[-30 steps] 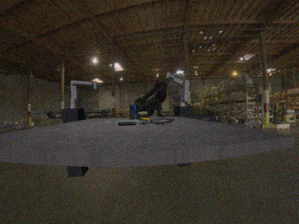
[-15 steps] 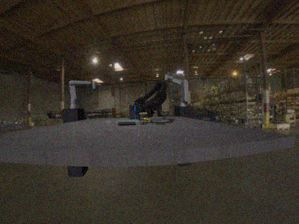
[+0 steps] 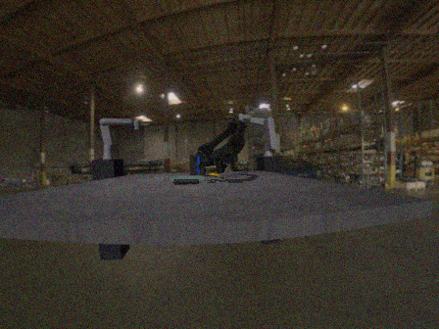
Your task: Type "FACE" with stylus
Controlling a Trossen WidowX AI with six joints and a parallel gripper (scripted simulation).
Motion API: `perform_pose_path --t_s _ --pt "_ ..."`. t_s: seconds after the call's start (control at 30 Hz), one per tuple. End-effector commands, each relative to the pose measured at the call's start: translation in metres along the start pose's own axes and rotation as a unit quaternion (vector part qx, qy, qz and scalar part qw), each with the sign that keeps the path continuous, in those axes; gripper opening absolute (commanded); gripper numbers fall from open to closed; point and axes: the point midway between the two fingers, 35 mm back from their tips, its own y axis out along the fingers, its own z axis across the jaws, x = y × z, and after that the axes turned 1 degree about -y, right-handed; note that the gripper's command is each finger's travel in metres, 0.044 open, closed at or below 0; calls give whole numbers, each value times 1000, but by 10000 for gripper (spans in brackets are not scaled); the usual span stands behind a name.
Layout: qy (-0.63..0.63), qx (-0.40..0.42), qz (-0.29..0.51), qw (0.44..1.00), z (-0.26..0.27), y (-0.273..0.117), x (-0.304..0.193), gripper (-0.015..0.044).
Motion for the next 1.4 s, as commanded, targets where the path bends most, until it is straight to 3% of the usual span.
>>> perform_pose_path --t_s 0.0,0.7,1.0,1.37 --pt "2 1 -2 1000 0 1 2 81" --pt "2 1 -2 1000 0 3 5 81" --pt "2 0 -1 1000 0 -15 -26 81" --pt "3 1 -4 1000 1 -14 -24 81"
